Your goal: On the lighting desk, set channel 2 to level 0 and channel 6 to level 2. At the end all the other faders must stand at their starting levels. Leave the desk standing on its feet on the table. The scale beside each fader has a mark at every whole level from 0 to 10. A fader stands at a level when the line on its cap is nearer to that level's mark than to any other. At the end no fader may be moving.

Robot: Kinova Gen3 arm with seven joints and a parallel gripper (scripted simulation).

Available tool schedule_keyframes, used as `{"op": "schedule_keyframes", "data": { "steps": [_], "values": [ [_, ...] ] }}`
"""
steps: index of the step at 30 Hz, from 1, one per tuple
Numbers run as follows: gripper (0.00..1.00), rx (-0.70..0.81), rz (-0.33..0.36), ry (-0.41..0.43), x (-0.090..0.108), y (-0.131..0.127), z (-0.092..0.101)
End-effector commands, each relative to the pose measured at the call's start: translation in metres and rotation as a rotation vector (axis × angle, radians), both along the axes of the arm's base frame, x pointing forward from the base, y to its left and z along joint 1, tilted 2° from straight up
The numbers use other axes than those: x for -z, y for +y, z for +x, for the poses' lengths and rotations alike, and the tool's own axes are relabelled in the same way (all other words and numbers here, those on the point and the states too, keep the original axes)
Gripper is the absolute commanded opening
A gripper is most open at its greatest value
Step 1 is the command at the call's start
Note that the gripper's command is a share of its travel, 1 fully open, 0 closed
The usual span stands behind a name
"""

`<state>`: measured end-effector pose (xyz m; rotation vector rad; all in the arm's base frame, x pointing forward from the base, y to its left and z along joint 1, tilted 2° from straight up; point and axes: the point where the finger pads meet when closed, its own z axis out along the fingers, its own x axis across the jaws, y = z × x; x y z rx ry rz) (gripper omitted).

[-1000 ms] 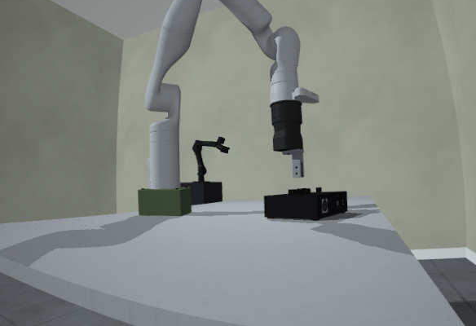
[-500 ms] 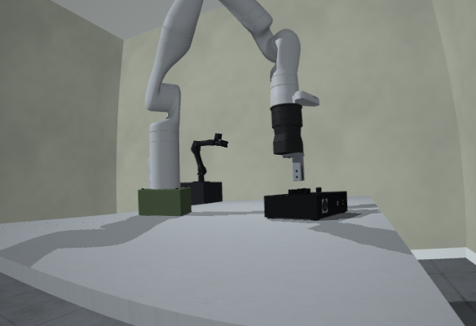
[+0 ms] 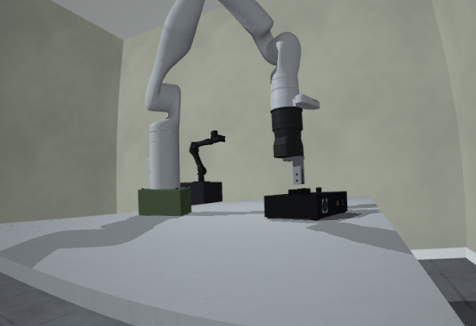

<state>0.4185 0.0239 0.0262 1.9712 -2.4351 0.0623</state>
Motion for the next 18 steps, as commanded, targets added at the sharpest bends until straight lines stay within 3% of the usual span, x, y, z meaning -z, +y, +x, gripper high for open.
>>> {"op": "schedule_keyframes", "data": {
  "steps": [1,18],
  "values": [
    [0.0,-0.001,0.0,-0.001,0.0035,0.0002,-0.0005],
    [0.0,-0.001,0.0,-0.001,0.0051,0.0002,-0.0004]
  ]
}}
